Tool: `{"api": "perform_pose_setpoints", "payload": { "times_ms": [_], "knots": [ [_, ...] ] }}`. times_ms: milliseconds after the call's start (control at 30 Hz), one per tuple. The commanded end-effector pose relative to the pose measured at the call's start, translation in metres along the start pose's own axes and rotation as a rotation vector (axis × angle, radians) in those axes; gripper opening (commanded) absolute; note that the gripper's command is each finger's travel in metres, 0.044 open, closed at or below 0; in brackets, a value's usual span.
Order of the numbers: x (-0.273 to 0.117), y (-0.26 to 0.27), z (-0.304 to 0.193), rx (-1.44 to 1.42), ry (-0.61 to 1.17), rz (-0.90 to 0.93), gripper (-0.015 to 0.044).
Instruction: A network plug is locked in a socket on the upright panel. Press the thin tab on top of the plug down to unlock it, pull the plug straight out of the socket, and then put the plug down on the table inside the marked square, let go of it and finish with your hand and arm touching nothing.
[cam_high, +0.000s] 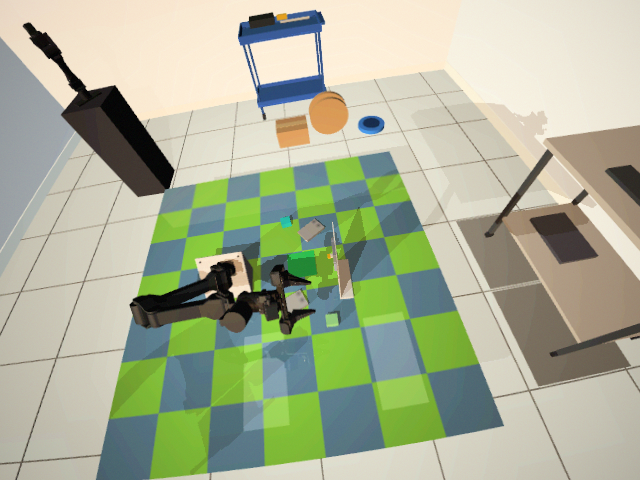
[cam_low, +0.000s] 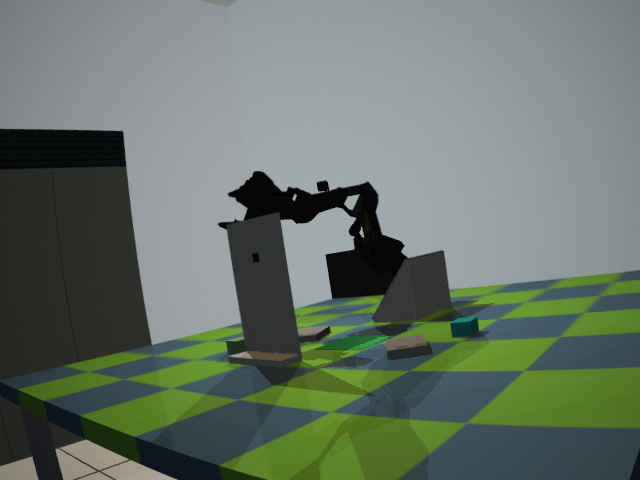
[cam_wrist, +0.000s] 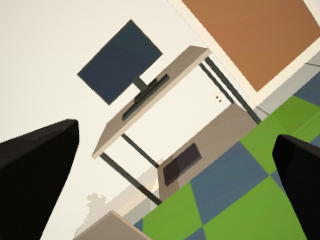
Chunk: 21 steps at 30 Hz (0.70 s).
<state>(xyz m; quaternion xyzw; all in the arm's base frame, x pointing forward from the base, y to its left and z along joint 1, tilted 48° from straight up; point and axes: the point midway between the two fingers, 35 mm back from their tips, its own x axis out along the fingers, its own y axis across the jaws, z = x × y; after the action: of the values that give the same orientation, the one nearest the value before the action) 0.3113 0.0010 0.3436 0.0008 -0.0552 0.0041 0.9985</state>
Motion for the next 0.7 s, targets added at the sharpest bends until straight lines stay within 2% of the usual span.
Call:
{"api": "perform_pose_setpoints", "payload": {
  "times_ms": [0,267,667],
  "knots": [
    [0.000,0.000,-0.001,0.003,0.001,0.001,0.0374],
    [-0.005,0.007,-0.043,0.140,0.057,0.029,0.0164],
    [-0.022,0.017,-0.112,0.364,0.157,0.058,0.0156]
  ]
}}
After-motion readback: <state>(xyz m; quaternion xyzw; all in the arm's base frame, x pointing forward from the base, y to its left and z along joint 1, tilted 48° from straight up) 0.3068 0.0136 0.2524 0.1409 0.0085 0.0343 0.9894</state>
